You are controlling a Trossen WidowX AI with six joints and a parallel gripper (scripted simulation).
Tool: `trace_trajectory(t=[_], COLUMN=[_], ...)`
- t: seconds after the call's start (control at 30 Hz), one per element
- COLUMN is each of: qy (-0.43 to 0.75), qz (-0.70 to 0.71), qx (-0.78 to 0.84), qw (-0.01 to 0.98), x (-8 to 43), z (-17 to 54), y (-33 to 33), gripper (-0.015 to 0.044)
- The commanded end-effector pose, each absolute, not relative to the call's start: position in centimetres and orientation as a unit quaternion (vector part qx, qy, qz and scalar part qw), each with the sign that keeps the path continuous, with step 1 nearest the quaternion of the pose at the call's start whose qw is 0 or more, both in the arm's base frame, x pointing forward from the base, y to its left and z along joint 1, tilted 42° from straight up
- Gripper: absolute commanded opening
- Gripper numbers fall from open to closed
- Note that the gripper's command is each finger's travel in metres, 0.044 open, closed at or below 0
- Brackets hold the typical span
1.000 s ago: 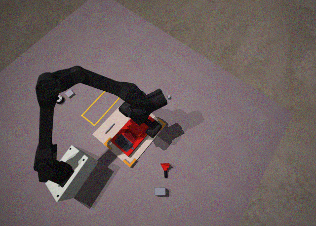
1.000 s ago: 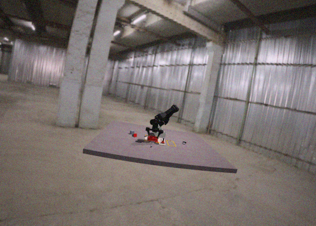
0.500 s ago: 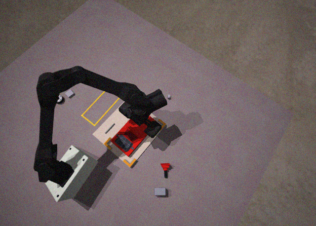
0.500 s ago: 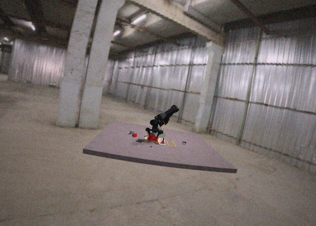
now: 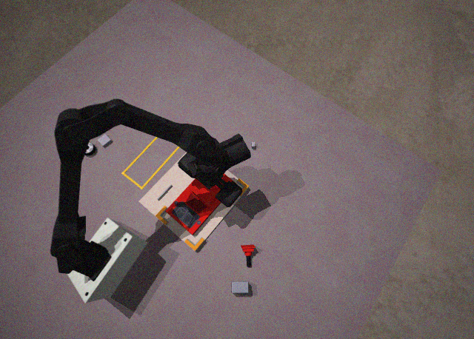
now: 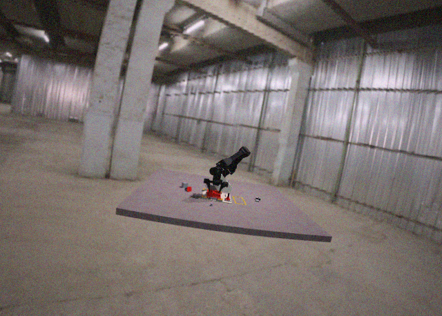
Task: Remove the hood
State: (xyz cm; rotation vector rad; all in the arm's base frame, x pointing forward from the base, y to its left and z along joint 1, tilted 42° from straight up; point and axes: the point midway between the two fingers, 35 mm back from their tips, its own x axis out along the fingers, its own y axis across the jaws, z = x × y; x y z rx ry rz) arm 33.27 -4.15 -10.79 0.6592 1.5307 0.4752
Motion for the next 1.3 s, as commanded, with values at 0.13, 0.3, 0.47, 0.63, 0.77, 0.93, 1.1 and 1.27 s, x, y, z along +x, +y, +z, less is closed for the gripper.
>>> trace_trajectory(t=[0.13,0.3,0.47,0.63,0.77,0.93,1.1,1.27], qy=[0.672,0.672,0.672,0.673,0.673,0.673,0.673,0.673], qz=[0.209,0.209,0.209,0.209,0.209,0.209,0.209,0.209], qx=[0.288,0.288,0.288,0.288,0.288,0.288,0.288,0.288], qw=[0.649,0.649,0.649,0.649,0.649,0.649,0.649,0.649], x=[33.3,33.3,33.3,33.3,33.3,33.3,33.3,33.3], z=[-10.3,-10.1,-9.9,-9.6,-9.4,-9.2,-8.9,-8.7], y=[-4.6,-4.8,-5.0,-5.3,-5.4,-5.6,-5.9,-6.1], gripper=[0.0000,0.0000,0.0000,0.0000,0.0000,0.0000,0.0000,0.0000])
